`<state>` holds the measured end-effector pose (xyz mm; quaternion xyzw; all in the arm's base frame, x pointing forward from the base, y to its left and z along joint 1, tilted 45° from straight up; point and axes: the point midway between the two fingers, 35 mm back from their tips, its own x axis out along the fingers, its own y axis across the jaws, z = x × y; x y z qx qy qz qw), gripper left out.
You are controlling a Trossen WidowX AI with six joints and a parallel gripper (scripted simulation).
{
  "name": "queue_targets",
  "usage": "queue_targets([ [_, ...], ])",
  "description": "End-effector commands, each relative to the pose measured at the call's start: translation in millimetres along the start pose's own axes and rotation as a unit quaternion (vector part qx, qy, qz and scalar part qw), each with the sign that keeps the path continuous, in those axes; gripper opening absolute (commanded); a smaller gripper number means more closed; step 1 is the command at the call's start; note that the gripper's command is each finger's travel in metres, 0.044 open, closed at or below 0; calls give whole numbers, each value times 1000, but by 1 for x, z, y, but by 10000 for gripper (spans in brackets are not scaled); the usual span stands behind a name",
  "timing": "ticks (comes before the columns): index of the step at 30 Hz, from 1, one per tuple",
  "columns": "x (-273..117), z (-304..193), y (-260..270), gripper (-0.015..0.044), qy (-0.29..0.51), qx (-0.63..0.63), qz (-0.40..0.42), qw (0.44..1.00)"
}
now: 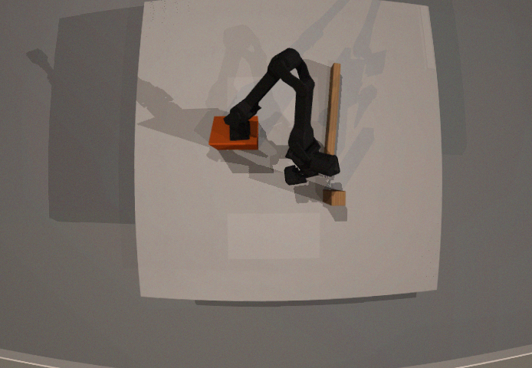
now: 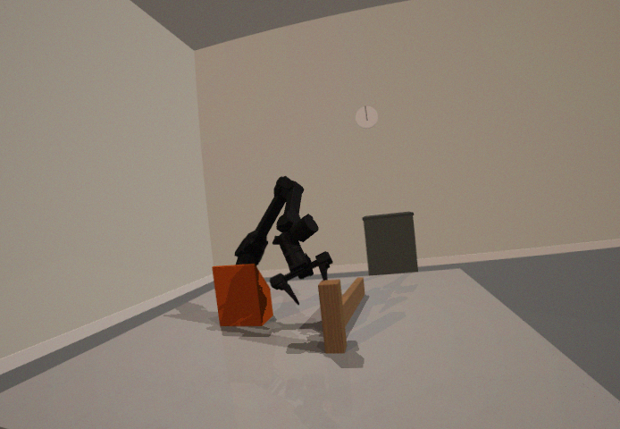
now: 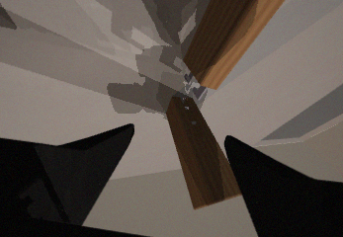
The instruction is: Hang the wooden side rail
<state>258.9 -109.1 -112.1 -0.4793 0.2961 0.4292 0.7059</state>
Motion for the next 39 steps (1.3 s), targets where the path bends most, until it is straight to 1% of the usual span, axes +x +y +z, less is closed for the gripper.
queue_targets([
  [1,1,3,-1,440,19,88,8,996],
  [5,2,6,-2,440,43,201,13,979],
  [10,3,9,-4,440,74,338,7,938],
  [14,4,11,-5,440,98,444,-7,890],
  [18,4,12,-6,440,118,545,-28,829],
  [23,3,14,-9,440,136,660,-64,736],
  [28,2,15,-12,440,143,758,-107,628],
  [33,1,17,-15,440,137,838,-155,505],
  [39,-2,20,-19,440,110,908,-213,345],
])
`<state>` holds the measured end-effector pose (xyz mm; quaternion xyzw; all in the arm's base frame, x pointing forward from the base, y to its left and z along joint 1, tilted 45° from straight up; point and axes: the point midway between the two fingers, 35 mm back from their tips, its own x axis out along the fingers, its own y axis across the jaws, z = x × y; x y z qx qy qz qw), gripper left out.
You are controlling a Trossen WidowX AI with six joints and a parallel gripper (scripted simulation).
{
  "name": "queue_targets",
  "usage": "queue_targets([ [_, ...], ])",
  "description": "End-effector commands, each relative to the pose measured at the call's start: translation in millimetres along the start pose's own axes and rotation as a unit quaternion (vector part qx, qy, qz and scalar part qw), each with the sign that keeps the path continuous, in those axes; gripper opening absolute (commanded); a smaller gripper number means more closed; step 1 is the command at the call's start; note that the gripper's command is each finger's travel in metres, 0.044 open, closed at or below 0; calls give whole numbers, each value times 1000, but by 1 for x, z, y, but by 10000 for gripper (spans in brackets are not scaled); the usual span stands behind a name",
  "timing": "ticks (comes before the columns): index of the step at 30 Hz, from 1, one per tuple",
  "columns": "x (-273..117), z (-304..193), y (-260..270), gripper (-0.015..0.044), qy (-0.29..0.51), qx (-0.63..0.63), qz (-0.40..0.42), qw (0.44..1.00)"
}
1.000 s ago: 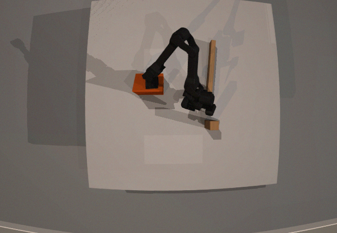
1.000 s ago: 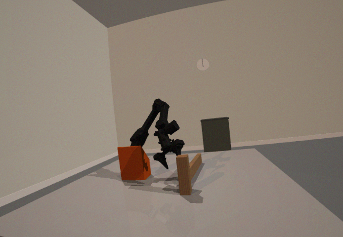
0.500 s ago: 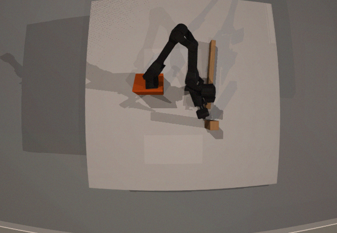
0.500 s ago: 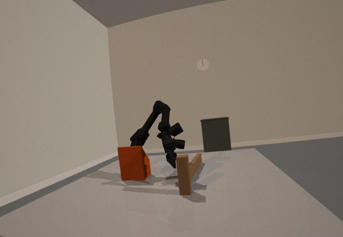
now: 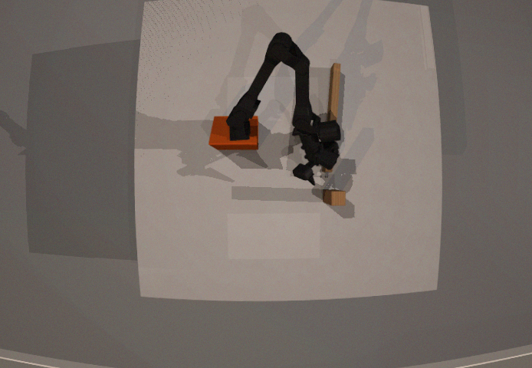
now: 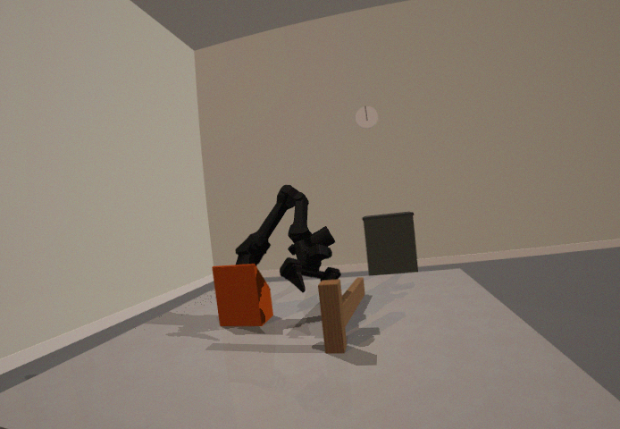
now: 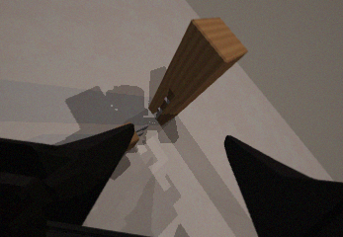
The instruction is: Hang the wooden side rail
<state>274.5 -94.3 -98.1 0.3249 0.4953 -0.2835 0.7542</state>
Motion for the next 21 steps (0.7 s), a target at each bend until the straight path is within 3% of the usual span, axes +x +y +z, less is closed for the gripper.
queue_targets([
  [1,-3,2,2,440,-20,94,-8,995],
  [7,-8,4,5,440,-52,255,-12,965],
  [21,-8,4,6,440,-53,260,-12,964],
])
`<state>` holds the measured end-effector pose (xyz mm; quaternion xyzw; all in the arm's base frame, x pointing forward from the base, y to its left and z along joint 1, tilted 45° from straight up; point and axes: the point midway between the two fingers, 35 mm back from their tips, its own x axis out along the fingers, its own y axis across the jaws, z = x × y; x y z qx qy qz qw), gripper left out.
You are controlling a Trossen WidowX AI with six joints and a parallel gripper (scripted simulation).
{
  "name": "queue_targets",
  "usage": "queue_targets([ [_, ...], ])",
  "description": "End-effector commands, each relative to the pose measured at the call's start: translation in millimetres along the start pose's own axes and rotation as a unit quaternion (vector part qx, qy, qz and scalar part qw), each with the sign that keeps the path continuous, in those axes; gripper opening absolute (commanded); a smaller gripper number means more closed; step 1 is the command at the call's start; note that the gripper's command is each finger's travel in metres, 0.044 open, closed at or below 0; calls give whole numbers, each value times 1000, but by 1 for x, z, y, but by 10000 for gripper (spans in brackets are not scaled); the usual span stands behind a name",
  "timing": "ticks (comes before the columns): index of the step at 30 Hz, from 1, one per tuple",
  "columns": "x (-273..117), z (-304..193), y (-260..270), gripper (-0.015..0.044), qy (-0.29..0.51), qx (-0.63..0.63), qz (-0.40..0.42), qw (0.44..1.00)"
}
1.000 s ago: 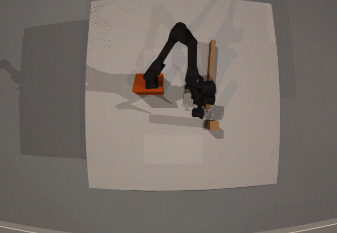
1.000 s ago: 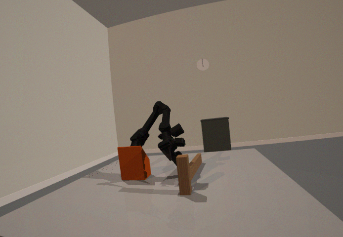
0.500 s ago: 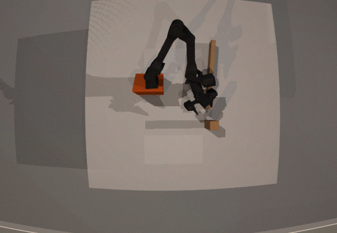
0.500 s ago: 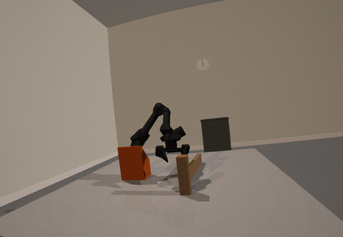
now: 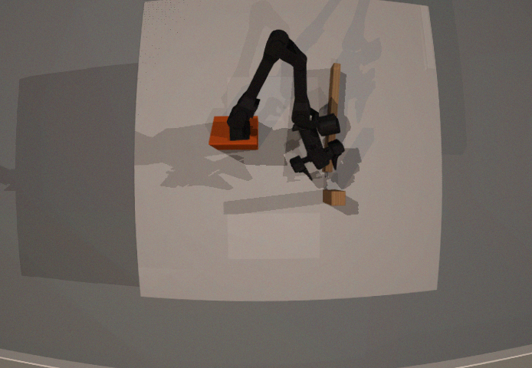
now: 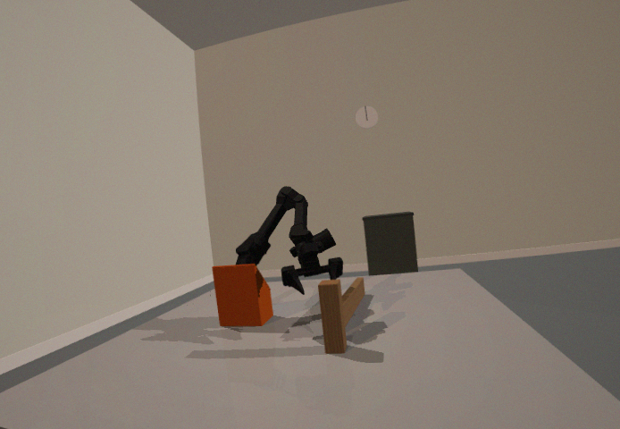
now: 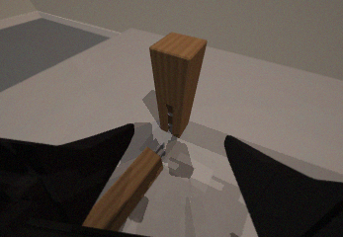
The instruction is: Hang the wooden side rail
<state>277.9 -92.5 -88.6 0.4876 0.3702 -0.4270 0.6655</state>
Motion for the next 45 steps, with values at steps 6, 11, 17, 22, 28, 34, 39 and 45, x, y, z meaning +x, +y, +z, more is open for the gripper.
queue_targets([
  [6,0,1,0,440,-2,2,0,1000],
  [11,2,-1,2,440,14,-47,-5,999],
  [17,7,-8,10,440,85,-239,-7,967],
  [22,8,-13,17,440,144,-386,14,911],
  [28,5,-19,26,440,203,-541,66,814],
  [34,-3,-22,37,440,242,-665,143,692],
  [39,-12,-24,47,440,253,-744,219,579],
  [45,-27,-23,60,440,235,-808,318,437],
])
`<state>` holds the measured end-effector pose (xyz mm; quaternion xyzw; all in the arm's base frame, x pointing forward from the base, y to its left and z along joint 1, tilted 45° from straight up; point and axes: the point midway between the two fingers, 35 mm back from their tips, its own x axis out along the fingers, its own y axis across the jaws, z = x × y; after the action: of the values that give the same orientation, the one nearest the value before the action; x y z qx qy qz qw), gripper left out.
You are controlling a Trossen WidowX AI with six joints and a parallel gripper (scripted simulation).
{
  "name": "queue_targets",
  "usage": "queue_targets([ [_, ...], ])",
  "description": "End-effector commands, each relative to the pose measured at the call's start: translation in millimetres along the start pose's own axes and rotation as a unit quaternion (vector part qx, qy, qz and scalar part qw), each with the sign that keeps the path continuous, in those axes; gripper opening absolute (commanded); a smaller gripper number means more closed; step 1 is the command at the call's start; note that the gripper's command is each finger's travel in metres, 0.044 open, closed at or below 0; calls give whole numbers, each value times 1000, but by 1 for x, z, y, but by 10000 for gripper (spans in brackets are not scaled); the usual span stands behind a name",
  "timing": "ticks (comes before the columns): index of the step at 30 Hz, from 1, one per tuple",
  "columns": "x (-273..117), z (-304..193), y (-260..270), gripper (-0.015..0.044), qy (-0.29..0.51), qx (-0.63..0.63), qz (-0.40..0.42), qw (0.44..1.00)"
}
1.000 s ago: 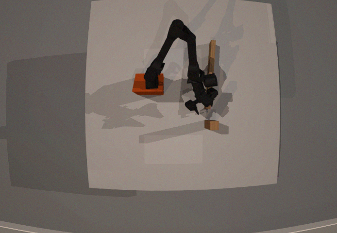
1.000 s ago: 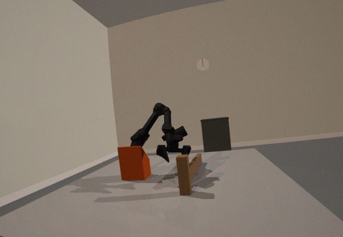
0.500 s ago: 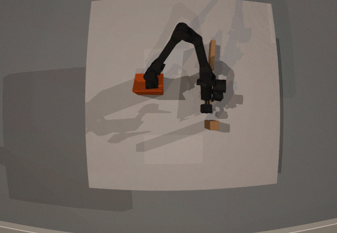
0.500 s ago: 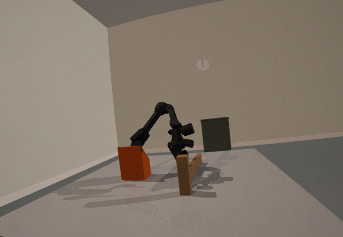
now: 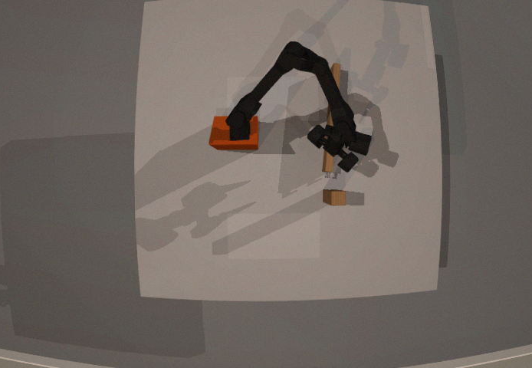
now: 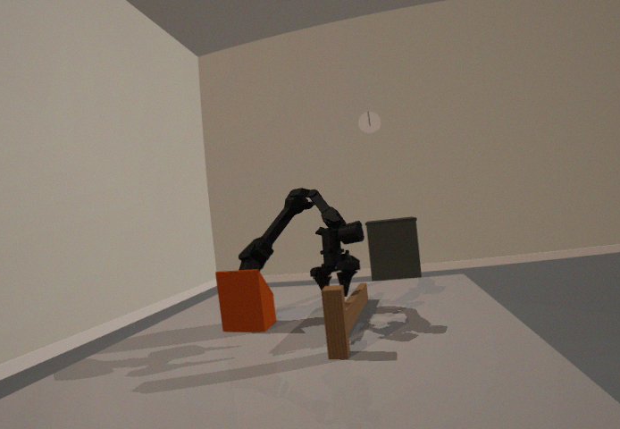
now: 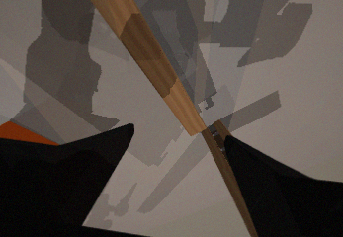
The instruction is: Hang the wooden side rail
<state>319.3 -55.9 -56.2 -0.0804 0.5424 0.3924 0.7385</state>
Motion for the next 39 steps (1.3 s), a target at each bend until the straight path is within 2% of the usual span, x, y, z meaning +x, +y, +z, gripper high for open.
queue_targets([
  [1,-7,8,1,440,-24,-87,28,996],
  [10,-31,31,5,440,-110,-311,66,942],
  [15,-30,32,5,440,-112,-316,66,940],
  [19,1,37,11,440,-113,-316,66,940],
  [39,34,44,17,440,-113,-315,66,940],
])
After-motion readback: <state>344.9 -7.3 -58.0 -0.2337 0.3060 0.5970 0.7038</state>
